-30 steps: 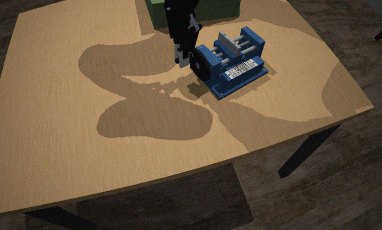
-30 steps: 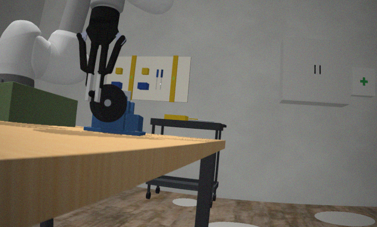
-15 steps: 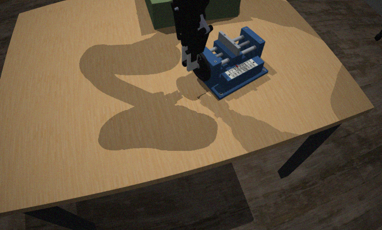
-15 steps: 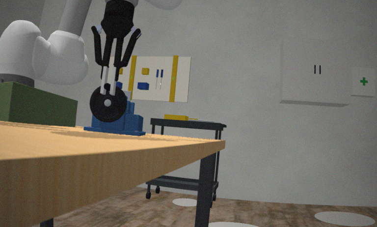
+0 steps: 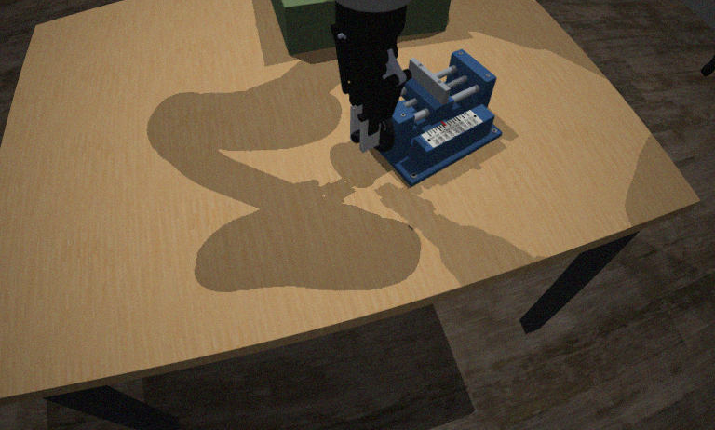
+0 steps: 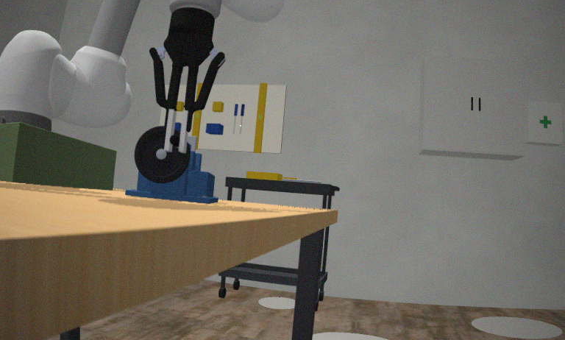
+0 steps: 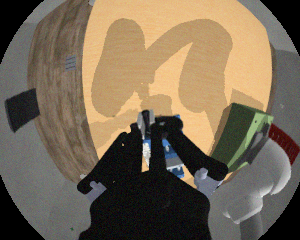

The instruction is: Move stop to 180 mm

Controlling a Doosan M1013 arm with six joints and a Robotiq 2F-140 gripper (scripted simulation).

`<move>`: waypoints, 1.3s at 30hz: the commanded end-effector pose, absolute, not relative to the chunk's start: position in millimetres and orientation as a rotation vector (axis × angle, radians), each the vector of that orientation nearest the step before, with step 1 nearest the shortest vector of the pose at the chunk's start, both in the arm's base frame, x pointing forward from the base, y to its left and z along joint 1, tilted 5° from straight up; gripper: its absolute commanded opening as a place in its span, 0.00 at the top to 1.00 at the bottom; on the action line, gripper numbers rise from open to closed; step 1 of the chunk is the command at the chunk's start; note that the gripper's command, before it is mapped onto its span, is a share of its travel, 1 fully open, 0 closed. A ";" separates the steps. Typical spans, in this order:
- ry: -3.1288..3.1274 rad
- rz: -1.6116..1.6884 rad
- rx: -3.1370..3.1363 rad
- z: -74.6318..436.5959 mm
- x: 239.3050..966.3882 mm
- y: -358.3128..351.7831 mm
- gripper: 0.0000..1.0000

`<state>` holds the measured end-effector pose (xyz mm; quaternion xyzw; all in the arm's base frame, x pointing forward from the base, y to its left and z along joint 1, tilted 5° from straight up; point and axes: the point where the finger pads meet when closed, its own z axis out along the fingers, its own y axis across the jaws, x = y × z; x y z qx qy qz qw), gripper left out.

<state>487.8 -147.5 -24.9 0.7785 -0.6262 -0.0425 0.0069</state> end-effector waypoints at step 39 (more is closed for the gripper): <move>-1.958 -0.133 2.435 -74.8 441.5 -154.6 0.96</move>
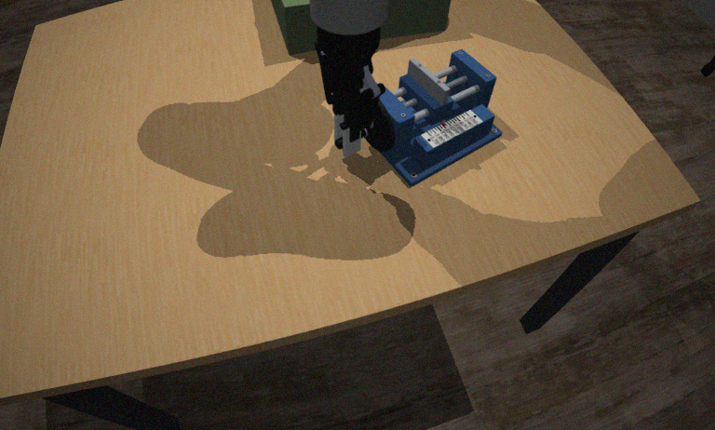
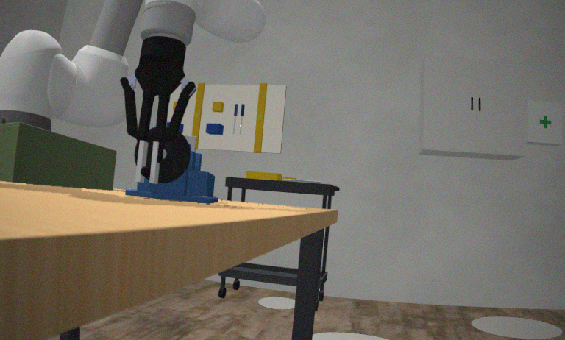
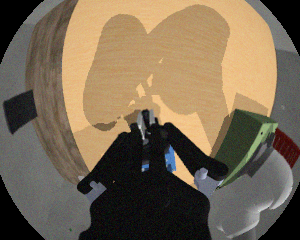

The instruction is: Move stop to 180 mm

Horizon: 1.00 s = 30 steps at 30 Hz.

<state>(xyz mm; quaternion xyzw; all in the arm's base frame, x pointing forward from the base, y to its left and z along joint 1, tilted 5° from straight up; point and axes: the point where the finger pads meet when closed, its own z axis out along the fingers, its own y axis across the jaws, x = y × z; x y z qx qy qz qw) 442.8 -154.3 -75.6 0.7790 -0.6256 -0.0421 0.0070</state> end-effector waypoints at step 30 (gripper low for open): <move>-1.958 -0.133 2.435 -41.8 423.5 -160.5 0.96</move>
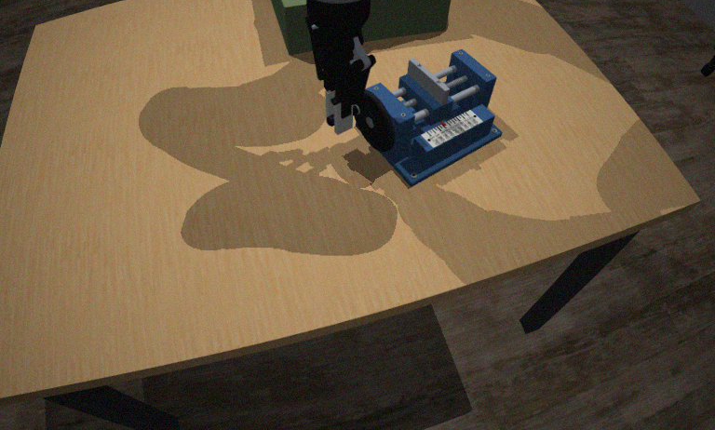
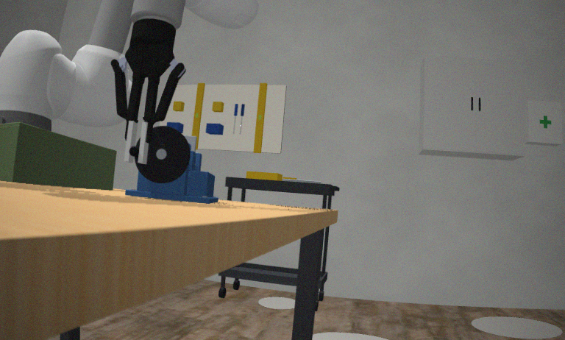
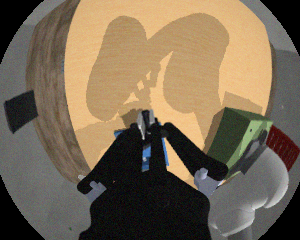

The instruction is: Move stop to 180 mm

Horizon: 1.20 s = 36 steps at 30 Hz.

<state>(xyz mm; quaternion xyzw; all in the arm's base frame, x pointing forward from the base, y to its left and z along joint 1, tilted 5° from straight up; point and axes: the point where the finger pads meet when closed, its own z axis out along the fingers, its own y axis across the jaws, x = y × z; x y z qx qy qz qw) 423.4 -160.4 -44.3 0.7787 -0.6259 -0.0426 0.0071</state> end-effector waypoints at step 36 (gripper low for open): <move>-1.958 -0.133 2.435 -9.5 449.2 -156.8 0.96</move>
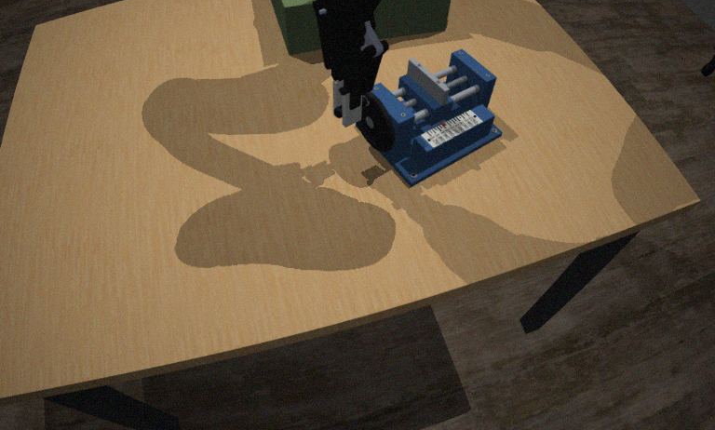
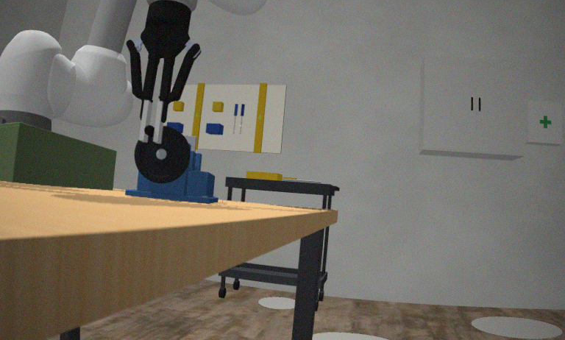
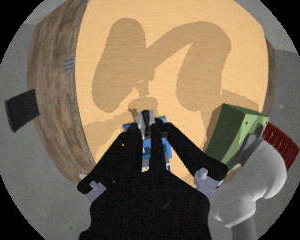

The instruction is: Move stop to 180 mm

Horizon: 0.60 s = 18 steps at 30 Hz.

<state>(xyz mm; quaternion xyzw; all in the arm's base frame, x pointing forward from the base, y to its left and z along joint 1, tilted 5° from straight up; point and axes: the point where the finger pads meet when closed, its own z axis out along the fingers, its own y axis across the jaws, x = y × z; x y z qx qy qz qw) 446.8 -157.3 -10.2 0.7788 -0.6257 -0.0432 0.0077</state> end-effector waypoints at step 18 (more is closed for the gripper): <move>-1.958 -0.133 2.435 -8.2 459.8 -154.5 0.96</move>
